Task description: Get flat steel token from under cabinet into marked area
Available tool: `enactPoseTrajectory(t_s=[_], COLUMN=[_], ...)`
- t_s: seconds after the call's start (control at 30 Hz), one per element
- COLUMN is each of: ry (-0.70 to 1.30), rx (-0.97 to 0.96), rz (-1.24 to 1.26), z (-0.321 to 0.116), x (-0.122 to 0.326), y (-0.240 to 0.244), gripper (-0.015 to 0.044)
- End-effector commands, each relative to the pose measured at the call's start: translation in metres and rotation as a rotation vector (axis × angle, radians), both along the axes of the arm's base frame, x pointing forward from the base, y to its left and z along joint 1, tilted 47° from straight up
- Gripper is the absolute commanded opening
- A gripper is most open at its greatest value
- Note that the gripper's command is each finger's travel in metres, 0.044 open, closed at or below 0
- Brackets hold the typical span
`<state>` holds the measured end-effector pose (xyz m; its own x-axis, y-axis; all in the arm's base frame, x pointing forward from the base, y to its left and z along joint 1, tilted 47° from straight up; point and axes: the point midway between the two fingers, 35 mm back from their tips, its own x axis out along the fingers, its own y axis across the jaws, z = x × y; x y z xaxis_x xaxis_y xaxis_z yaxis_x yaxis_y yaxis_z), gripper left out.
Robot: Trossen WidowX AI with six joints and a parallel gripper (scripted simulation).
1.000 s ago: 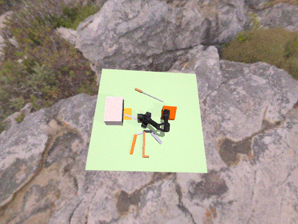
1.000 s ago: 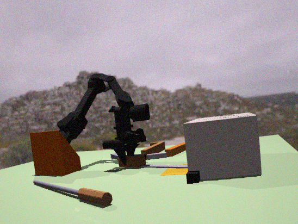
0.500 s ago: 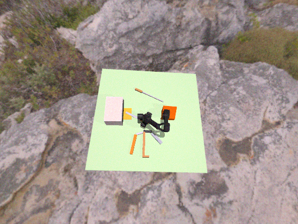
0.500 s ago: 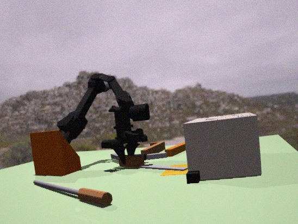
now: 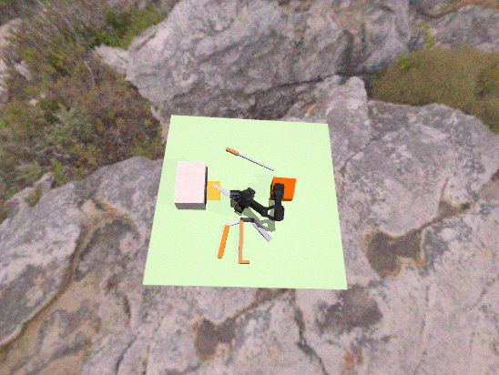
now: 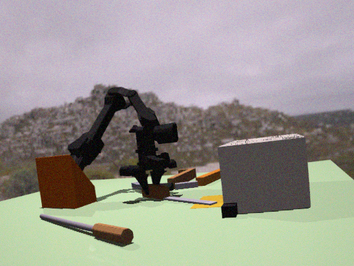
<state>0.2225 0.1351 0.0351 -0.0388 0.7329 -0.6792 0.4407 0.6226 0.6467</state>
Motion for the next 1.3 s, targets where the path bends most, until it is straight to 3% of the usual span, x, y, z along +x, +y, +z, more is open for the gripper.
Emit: enactPoseTrajectory(t_s=[0.0, 1.27], ry=[0.014, 0.029], rx=[-0.002, -0.005], rz=[-0.016, -0.031], z=[-0.001, -0.025], x=[0.002, 0.017], y=[-0.002, -0.024], gripper=[0.0, 0.0])
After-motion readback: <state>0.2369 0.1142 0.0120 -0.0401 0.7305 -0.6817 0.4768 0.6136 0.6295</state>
